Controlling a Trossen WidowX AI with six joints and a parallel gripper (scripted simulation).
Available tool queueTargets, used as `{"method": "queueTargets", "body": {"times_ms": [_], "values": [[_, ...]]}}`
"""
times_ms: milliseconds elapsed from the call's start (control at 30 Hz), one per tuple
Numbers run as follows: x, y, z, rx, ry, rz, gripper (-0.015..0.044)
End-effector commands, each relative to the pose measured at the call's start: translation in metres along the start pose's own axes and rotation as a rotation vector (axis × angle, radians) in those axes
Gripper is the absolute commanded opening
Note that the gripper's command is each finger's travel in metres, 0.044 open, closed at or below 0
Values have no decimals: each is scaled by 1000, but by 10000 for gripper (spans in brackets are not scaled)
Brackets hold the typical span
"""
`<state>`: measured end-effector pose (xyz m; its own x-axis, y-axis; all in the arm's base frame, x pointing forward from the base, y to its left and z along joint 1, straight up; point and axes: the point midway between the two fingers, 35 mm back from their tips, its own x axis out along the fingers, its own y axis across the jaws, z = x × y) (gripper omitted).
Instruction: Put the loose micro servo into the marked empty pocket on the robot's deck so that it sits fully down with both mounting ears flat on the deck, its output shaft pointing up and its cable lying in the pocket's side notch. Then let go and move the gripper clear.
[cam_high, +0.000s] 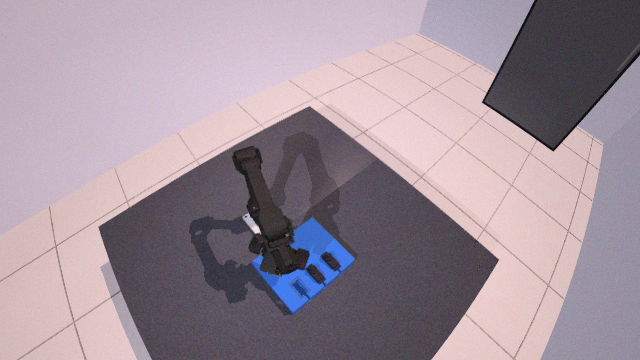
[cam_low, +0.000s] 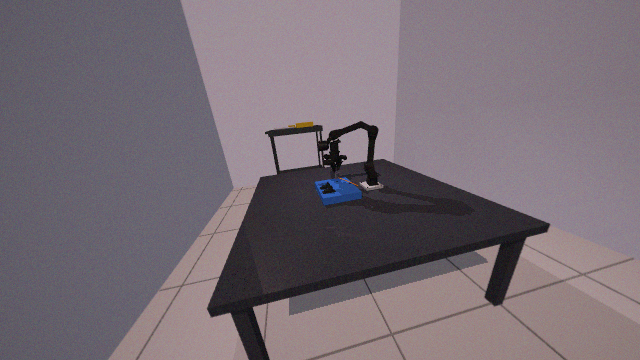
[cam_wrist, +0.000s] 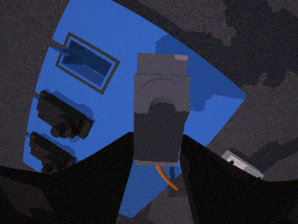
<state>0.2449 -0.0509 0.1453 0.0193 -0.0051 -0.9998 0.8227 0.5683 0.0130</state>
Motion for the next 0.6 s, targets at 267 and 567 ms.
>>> {"method": "queueTargets", "body": {"times_ms": [267, 567], "values": [[-1, 1, 1, 419, 0, 5, 0], [0, 1, 1, 729, 1, 5, 0]]}}
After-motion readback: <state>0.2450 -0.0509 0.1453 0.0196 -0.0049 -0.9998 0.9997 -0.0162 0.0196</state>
